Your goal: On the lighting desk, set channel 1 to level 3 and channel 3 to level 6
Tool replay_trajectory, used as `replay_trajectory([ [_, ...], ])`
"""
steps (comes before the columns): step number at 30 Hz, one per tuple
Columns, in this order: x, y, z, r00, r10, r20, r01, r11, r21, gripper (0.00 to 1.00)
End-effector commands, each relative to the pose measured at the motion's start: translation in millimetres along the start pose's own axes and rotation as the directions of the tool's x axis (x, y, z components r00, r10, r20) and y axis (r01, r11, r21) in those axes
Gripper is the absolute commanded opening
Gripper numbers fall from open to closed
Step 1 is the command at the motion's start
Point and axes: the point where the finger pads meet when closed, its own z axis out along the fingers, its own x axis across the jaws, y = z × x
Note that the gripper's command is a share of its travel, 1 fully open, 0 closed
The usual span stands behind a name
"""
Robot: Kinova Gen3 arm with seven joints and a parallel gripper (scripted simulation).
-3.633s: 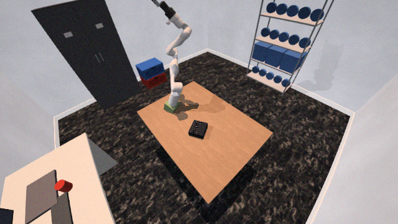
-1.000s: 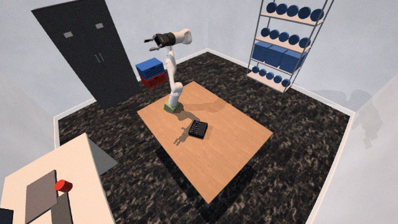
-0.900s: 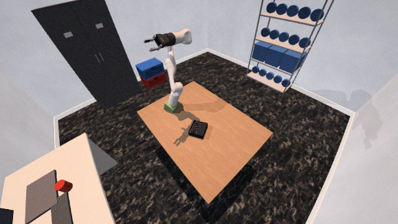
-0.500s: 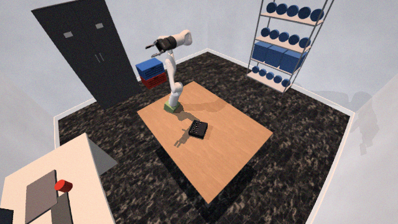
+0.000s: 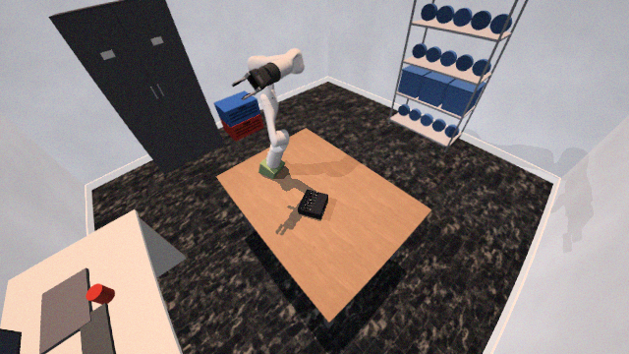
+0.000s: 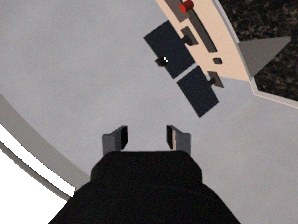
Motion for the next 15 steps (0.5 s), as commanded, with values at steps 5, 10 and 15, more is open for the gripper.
replay_trajectory([
  [5, 22, -3, 8.2, 0.998, -0.030, -0.049, 0.031, 0.999, 0.019, 1.00],
  [10, 43, -7, 14.3, 0.994, -0.049, -0.095, 0.052, 0.998, 0.035, 1.00],
  [15, 43, -7, 14.3, 0.994, -0.049, -0.095, 0.052, 0.998, 0.035, 1.00],
])
